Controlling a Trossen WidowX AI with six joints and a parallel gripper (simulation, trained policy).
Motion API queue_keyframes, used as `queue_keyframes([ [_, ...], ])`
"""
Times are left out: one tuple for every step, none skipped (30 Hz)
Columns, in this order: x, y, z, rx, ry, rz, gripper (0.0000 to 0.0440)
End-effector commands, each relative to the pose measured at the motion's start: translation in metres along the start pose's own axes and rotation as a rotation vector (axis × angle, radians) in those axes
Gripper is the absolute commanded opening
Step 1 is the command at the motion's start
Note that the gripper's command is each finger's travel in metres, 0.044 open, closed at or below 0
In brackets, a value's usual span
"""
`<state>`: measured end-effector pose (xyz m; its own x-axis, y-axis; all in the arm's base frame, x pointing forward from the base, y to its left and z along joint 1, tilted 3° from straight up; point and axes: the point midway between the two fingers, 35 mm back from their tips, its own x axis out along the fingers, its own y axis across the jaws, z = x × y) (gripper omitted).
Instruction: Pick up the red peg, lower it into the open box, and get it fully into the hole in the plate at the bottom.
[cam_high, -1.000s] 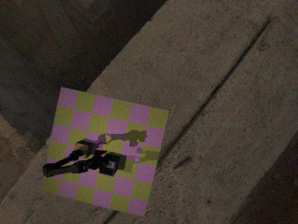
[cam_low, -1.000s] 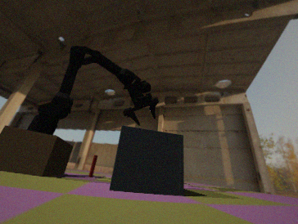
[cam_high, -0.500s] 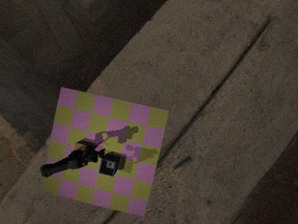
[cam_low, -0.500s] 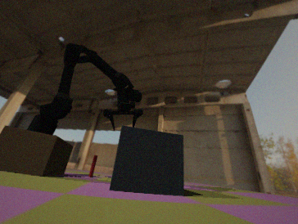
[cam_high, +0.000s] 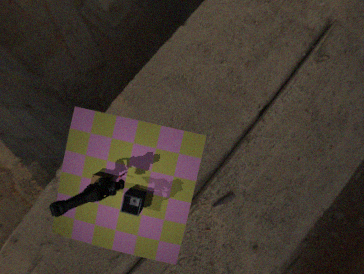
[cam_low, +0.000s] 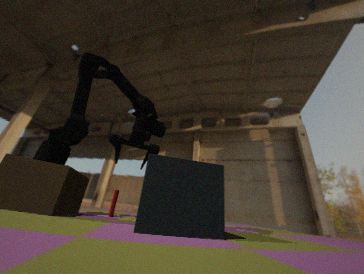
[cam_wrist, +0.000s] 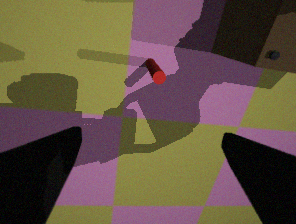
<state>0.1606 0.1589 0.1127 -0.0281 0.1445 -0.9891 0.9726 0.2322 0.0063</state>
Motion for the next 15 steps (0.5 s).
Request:
queue_keyframes([
  [0.014,-0.012,0.005,-0.01,-0.035,-0.065,0.044],
  [0.017,-0.014,0.006,-0.014,-0.044,-0.076,0.044],
  [0.02,-0.016,0.008,-0.019,-0.053,-0.087,0.044],
  [0.023,-0.018,0.009,-0.024,-0.063,-0.096,0.044],
  [0.026,-0.02,0.01,-0.028,-0.072,-0.105,0.044],
  [0.028,-0.021,0.011,-0.033,-0.08,-0.113,0.044],
  [0.031,-0.023,0.012,-0.038,-0.089,-0.12,0.044],
  [0.034,-0.024,0.013,-0.043,-0.097,-0.126,0.044],
  [0.036,-0.025,0.014,-0.048,-0.105,-0.131,0.044],
  [0.039,-0.025,0.015,-0.053,-0.113,-0.136,0.044],
  [0.041,-0.026,0.016,-0.058,-0.121,-0.141,0.044],
  [0.044,-0.027,0.016,-0.063,-0.129,-0.145,0.044],
  [0.047,-0.027,0.017,-0.068,-0.136,-0.149,0.044],
  [0.05,-0.027,0.018,-0.072,-0.144,-0.152,0.044],
  [0.053,-0.028,0.019,-0.076,-0.151,-0.155,0.044],
])
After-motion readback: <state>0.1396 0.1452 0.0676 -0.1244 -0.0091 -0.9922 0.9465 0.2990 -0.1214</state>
